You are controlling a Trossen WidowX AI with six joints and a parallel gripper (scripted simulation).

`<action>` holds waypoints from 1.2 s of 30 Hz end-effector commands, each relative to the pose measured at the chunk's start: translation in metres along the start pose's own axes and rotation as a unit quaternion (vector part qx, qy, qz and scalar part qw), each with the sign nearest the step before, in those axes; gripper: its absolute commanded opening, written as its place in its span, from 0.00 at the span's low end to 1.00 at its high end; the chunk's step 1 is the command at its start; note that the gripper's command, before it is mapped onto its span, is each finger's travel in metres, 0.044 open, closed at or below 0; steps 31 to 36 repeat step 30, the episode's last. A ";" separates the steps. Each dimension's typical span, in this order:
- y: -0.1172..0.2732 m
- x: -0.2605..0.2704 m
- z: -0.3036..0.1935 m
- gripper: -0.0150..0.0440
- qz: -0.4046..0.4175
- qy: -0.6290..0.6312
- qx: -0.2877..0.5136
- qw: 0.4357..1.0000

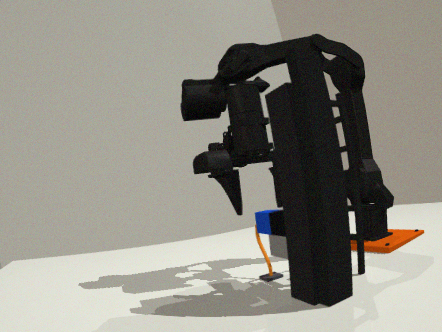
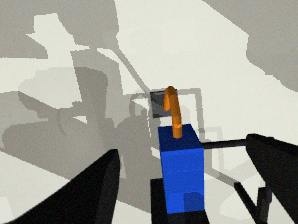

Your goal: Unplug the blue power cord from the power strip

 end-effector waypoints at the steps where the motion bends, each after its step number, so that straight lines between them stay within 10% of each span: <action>1: 0.003 0.005 0.016 1.00 0.000 -0.001 -0.003 1.000; 36: 0.012 0.012 0.057 1.00 0.001 -0.001 -0.006 1.000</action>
Point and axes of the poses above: the point midway between the two fingers, 35 mm back from their tips, its own y axis back along the fingers, its own x axis across the jaws, z = x × y, the point moved 10 cm from there along y, back along the fingers, and after that the axes turned 12 degrees about -y, right-handed, at the moved point
